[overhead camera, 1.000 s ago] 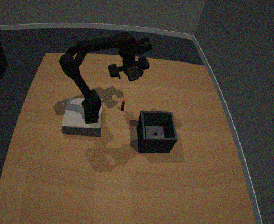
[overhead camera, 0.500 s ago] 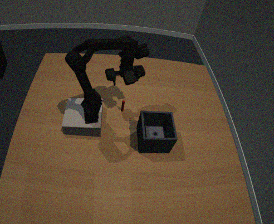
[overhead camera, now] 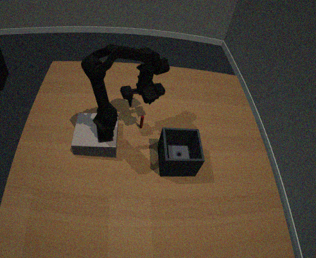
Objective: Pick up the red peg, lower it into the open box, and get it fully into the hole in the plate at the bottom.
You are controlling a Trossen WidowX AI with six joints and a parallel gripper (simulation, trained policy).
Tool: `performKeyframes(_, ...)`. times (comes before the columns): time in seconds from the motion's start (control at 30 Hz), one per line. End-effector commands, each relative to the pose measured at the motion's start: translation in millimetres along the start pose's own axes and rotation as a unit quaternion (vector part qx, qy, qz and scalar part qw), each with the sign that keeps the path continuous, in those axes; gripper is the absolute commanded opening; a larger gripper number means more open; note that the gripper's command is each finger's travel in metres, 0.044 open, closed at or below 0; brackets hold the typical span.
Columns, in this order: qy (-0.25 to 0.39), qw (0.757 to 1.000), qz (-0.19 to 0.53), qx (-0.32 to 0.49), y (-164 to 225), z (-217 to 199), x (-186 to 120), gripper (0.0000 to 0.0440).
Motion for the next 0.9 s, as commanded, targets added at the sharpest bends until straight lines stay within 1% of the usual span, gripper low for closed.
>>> performKeyframes(0.0, 0.009, 1.0, -0.015, -0.008, 0, 2, 13, 0.044)
performKeyframes(0.5, 0.006, 0.998, -0.056, -0.007, -9, 7, 66, 0.0436)
performKeyframes(0.73, -0.001, 0.998, -0.067, 0.0, -13, 8, 85, 0.0411)
performKeyframes(0.87, -0.005, 0.998, -0.069, 0.001, -13, 8, 93, 0.038)
Point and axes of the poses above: the point midway between the two fingers, 35 mm back from their tips, its own x axis out along the fingers, its own z axis across the jaws, y = z × x, the point moved 10 cm from there along -x, back along the fingers, and after that the axes turned 2 degrees about -x, right-handed, at the moved point
